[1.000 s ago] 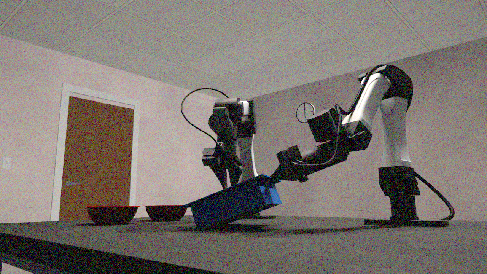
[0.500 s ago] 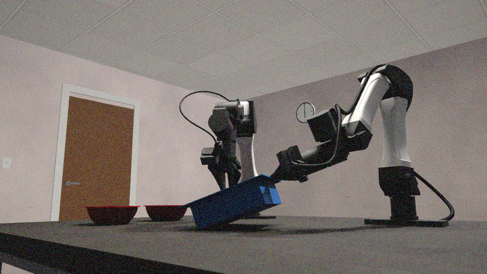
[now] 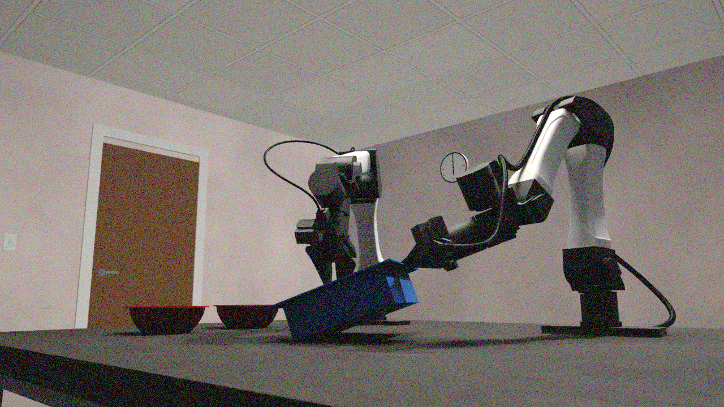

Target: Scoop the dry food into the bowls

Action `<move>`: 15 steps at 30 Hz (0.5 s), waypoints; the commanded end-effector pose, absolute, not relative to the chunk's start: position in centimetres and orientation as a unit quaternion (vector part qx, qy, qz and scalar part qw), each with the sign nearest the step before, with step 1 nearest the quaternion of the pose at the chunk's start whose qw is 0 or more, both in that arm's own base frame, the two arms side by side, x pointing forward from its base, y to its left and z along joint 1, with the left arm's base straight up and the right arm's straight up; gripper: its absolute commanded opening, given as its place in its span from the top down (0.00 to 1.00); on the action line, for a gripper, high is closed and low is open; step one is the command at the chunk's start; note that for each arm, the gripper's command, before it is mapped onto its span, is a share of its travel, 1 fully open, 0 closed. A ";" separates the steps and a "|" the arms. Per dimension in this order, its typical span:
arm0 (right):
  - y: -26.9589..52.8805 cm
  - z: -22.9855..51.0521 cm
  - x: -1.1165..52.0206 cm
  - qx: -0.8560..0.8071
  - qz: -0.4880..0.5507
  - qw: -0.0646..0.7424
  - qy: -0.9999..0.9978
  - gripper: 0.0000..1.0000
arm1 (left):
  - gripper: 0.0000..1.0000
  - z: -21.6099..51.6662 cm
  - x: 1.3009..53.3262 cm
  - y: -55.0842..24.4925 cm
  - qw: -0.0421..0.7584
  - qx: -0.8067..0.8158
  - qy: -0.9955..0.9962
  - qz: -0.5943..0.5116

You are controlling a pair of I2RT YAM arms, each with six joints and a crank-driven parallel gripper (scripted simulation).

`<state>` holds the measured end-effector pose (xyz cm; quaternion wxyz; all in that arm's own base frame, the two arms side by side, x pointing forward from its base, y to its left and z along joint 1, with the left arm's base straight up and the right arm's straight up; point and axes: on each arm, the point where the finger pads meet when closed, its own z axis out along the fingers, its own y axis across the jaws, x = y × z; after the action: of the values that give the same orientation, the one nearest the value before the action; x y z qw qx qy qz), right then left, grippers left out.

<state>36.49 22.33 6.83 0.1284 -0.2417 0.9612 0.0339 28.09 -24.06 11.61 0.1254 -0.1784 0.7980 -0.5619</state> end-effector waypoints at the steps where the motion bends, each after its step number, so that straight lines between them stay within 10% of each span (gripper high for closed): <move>1: 23.2 8.9 38.1 -0.245 0.045 0.188 0.950 1.00 | 1.00 15.1 29.1 -24.6 0.168 -0.136 0.779 -0.589; 15: 23.4 9.0 38.3 -0.241 0.049 0.191 0.950 1.00 | 1.00 15.1 29.1 -24.6 0.168 -0.136 0.779 -0.589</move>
<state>37.47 22.95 6.51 0.1515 -0.2420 0.9575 0.0406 28.09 -24.06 11.61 0.1254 -0.1784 0.7980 -0.5619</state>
